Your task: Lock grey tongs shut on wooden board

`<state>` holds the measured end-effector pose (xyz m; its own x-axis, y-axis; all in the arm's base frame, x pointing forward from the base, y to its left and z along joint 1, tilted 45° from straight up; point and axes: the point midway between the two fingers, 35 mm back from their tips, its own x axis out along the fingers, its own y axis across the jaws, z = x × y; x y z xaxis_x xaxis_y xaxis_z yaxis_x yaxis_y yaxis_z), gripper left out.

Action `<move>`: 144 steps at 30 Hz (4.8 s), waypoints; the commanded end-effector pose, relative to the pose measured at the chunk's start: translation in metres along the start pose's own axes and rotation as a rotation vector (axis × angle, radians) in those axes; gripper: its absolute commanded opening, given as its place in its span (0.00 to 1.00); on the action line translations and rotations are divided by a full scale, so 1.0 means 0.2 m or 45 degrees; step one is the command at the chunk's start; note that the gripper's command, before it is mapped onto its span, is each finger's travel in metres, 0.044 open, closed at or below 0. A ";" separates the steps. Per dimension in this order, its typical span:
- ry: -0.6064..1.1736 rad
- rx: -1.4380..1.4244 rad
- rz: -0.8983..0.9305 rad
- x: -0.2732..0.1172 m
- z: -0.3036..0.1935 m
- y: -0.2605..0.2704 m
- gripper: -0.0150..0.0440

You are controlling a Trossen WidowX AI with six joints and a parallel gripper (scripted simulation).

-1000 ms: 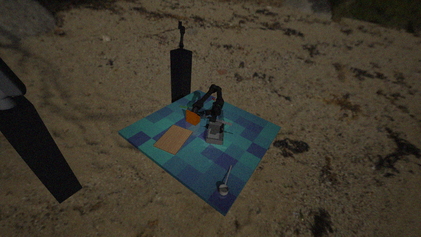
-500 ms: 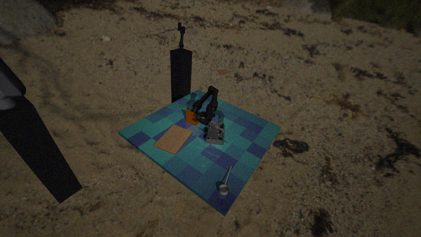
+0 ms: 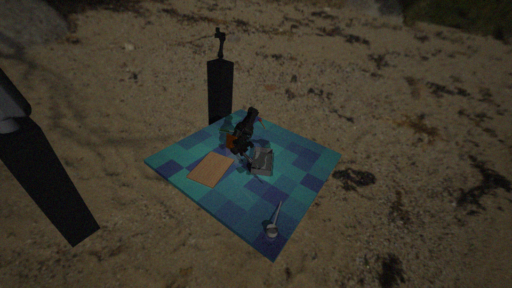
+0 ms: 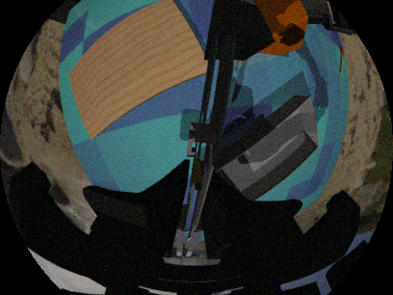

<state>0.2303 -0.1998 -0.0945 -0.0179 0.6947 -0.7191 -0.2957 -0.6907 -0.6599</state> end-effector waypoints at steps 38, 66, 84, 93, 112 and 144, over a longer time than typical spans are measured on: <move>0.016 1.052 0.032 -0.04 0.72 0.97 0.00; 0.405 1.083 0.157 0.08 0.72 1.10 0.00; 0.745 1.061 0.292 0.12 0.73 1.13 0.00; 0.909 1.041 0.368 0.12 0.74 1.12 0.00; 1.236 0.974 0.538 0.07 0.80 1.01 0.00; 1.455 0.913 0.668 0.01 0.85 0.86 0.00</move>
<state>0.0162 -0.2819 -0.1729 0.3797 -0.3702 -0.8478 -0.9077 -0.3259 -0.2642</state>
